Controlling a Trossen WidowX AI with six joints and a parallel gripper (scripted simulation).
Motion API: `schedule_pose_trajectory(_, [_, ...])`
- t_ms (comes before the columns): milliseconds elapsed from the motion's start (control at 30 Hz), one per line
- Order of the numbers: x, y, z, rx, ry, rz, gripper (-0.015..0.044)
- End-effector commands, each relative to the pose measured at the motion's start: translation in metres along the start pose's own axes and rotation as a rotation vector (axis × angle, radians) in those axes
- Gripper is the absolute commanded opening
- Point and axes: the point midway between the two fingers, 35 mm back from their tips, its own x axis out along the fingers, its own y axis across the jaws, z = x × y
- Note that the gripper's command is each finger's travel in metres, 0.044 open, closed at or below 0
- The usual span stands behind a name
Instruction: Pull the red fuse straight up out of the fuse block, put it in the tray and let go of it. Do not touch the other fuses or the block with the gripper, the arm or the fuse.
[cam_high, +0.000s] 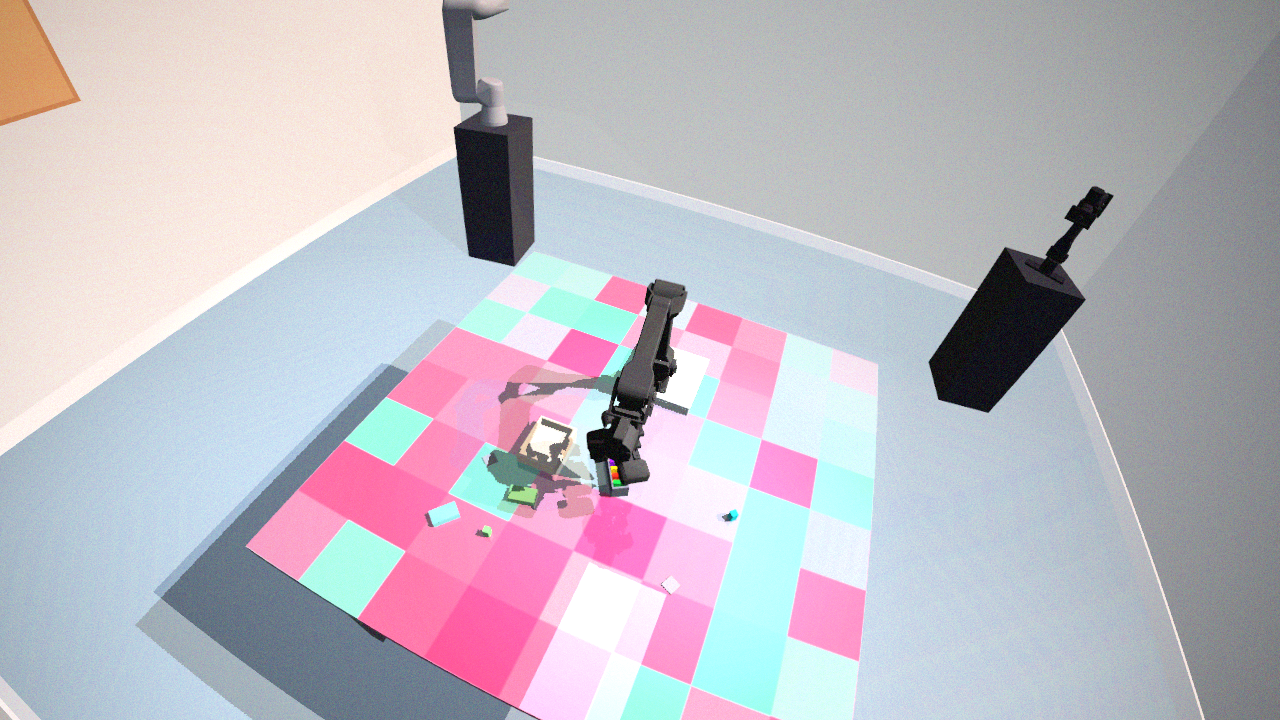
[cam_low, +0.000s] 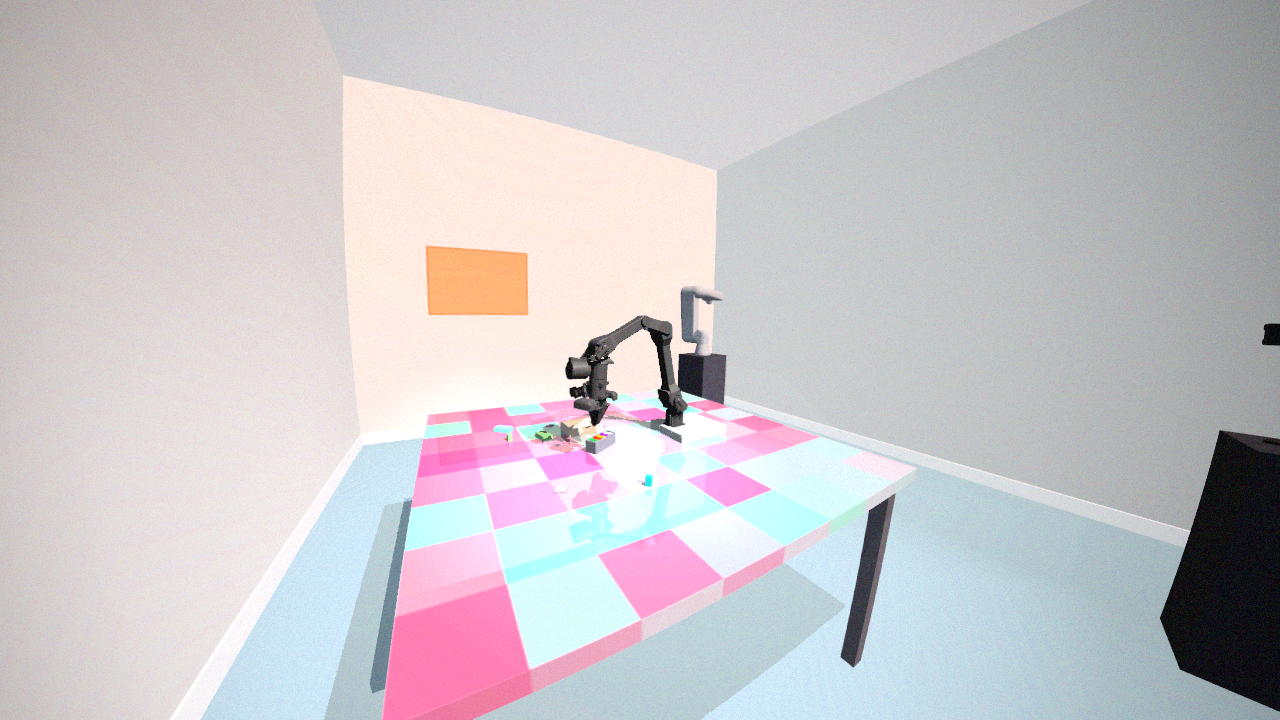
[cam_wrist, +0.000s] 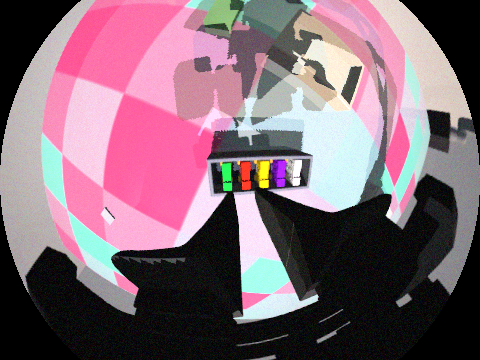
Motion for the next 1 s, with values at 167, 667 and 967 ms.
schedule_pose_trajectory(167, [0.010,-0.008,-0.002,0.100,0.048,-0.032,0.0073])
schedule_pose_trajectory(667, [0.022,-0.008,-0.003,0.100,0.048,-0.032,0.0073])
schedule_pose_trajectory(967, [0.030,-0.008,-0.003,0.100,0.048,-0.032,0.0073])
